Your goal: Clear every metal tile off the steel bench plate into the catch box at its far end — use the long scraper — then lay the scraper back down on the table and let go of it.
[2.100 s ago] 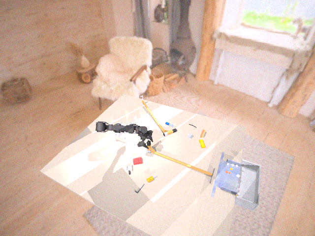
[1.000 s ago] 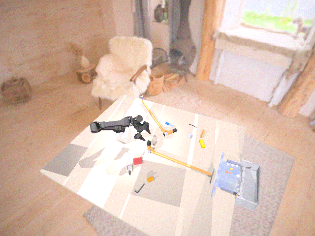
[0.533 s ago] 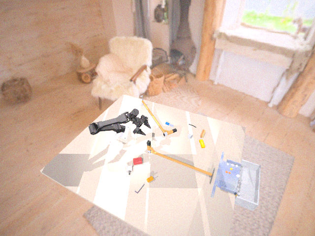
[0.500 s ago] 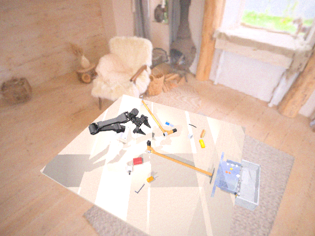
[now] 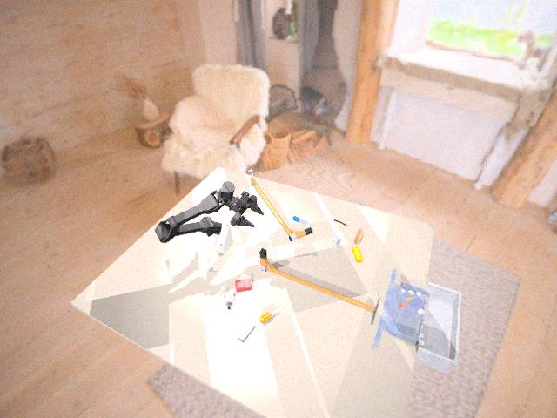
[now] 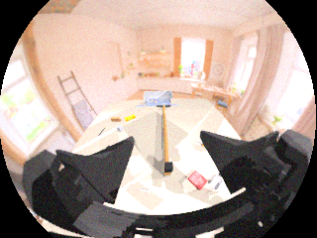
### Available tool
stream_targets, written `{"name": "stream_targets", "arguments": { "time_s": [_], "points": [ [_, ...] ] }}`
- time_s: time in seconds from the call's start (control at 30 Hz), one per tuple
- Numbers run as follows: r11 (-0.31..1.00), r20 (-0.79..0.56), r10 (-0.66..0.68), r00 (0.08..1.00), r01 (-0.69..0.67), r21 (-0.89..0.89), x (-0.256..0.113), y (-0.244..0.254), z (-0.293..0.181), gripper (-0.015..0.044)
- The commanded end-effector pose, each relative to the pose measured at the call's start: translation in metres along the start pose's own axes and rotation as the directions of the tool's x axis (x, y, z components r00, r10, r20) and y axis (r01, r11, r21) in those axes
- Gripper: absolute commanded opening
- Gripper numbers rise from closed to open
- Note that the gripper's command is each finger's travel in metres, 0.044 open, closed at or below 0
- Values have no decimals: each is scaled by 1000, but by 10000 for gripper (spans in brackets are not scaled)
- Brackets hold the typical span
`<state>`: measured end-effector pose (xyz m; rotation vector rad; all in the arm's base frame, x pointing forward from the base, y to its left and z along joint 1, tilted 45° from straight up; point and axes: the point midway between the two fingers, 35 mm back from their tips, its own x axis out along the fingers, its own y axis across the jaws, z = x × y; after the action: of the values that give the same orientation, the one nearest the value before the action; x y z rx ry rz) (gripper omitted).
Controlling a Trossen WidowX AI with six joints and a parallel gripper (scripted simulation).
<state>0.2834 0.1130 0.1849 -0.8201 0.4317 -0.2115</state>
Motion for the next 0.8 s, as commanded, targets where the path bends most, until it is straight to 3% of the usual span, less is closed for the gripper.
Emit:
{"name": "stream_targets", "arguments": {
  "time_s": [0.0,0.6,0.77],
  "points": [
    [1000,53,0,999,-1,9,-14,-3,14,440],
    [999,239,26,971,-36,38,-74,-10,57,440],
    [998,244,28,969,-39,40,-76,-10,58,440]
  ]
}}
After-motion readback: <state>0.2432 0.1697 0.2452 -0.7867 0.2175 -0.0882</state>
